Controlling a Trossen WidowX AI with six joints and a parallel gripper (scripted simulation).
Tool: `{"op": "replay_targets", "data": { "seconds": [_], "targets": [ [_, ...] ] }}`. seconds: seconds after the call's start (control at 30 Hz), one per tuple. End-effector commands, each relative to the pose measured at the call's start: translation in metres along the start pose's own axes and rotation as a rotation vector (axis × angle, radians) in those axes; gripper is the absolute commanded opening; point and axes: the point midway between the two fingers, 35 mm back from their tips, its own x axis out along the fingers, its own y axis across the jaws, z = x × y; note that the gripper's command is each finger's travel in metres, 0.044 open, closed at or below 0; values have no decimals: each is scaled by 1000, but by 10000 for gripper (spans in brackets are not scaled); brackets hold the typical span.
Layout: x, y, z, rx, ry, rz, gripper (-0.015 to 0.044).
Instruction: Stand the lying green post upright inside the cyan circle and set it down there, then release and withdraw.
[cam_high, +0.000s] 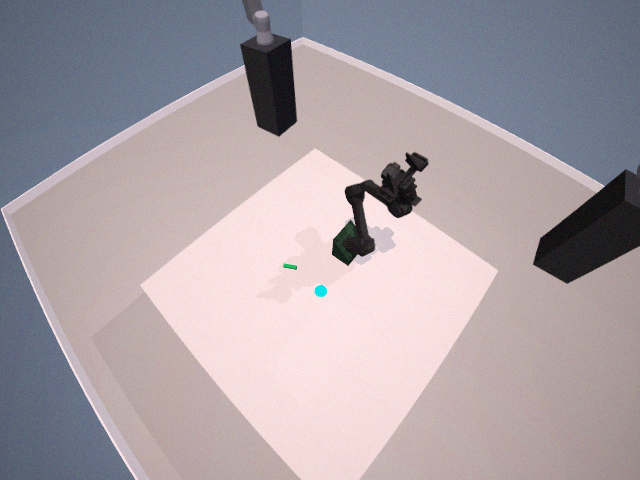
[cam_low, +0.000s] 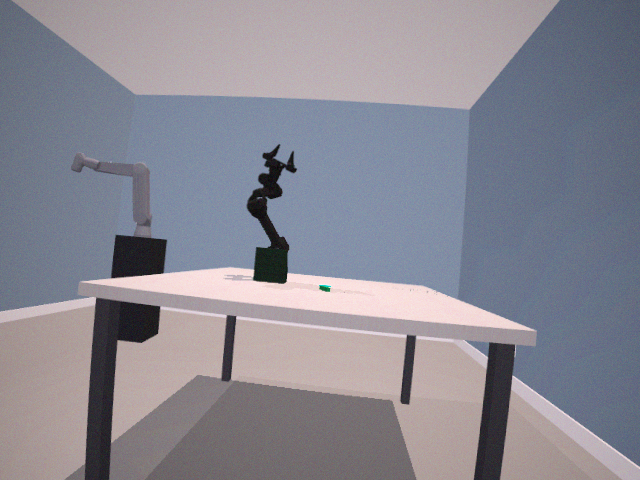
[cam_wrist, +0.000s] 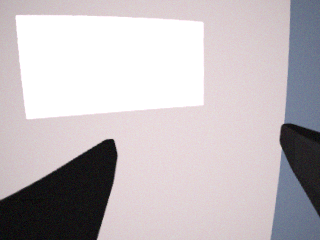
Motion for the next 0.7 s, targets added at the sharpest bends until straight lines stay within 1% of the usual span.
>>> {"op": "replay_targets", "data": {
  "seconds": [0.0, 0.07, 0.17, 0.2, 0.43, 0.67],
  "targets": [
    [-1, 1, -2, -6, 4, 4, 374],
    [-5, 8, -20, -58, 39, 39, 321],
    [-18, 20, -62, -175, 118, 113, 242],
    [-23, 23, -77, -214, 145, 136, 233],
    [-58, 19, -175, -496, 330, 278, 233],
    [-94, -24, -262, -783, 520, 375, 233]
  ]
}}
